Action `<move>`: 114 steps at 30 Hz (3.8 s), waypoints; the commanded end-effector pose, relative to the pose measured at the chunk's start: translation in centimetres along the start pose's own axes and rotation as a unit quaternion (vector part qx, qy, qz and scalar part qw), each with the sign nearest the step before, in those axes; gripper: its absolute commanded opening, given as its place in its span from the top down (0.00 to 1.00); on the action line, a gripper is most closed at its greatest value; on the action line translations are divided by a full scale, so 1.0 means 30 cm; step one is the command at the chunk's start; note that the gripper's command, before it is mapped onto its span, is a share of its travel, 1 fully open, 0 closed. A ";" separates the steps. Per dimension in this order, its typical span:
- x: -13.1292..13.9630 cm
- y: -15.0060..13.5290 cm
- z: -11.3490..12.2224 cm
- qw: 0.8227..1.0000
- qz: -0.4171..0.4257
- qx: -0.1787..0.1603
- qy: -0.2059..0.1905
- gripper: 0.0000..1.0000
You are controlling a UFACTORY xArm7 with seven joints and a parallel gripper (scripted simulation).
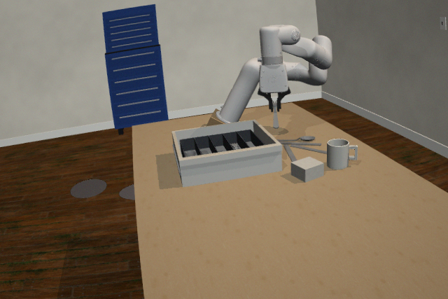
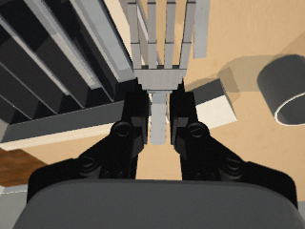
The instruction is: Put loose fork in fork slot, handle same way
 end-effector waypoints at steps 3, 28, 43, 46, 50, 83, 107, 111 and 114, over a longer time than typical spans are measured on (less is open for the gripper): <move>-0.020 -0.234 0.000 1.000 0.007 0.005 0.001 0.97; -0.071 -0.512 -0.007 0.987 0.152 0.013 -0.048 0.97; -0.127 -0.530 -0.011 0.981 0.150 0.023 -0.122 0.97; -0.127 -0.530 -0.011 0.981 0.150 0.023 -0.122 0.97; -0.127 -0.530 -0.011 0.981 0.150 0.023 -0.122 0.97; -0.127 -0.529 -0.164 0.981 0.150 0.023 -0.122 0.97; -0.128 -0.526 -0.378 0.981 0.150 0.023 -0.122 0.97; -0.128 -0.526 -0.410 0.981 0.150 0.023 -0.122 0.97; -0.128 -0.526 -0.430 0.981 0.150 0.023 -0.122 0.97</move>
Point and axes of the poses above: the point where the finger pads meet when closed, its own z axis back along the fingers, its own y axis across the jaws, x = y × z, the point moved 9 cm from there along z, back along the fingers
